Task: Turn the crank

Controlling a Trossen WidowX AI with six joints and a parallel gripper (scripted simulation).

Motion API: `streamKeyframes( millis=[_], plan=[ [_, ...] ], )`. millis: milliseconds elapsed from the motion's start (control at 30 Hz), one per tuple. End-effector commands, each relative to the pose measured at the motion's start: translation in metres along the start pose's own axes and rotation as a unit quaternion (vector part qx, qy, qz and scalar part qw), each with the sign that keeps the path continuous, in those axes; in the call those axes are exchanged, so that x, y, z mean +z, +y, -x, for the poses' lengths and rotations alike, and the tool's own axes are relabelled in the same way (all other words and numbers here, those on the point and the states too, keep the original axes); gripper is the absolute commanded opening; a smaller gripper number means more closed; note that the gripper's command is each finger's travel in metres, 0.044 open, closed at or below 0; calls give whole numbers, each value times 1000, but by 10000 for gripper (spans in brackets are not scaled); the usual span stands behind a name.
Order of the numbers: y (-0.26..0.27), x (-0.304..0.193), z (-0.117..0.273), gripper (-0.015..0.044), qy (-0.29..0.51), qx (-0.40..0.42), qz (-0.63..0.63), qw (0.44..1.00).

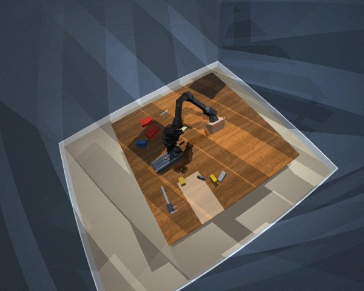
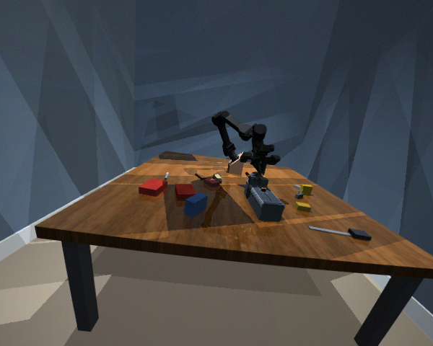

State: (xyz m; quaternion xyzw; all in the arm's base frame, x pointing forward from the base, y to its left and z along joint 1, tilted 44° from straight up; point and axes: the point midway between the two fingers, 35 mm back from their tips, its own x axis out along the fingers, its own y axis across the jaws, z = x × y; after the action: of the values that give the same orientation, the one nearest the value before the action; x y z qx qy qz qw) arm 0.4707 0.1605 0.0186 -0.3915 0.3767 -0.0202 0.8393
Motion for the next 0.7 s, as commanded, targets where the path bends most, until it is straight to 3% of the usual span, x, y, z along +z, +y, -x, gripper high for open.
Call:
streamKeyframes(
  millis=[0,533,667],
  plan=[
    [0,0,0,0,0,0,0,1000],
    [0,0,0,0,0,0,0,1000],
    [0,0,0,105,0,0,0,1000]
  ],
)
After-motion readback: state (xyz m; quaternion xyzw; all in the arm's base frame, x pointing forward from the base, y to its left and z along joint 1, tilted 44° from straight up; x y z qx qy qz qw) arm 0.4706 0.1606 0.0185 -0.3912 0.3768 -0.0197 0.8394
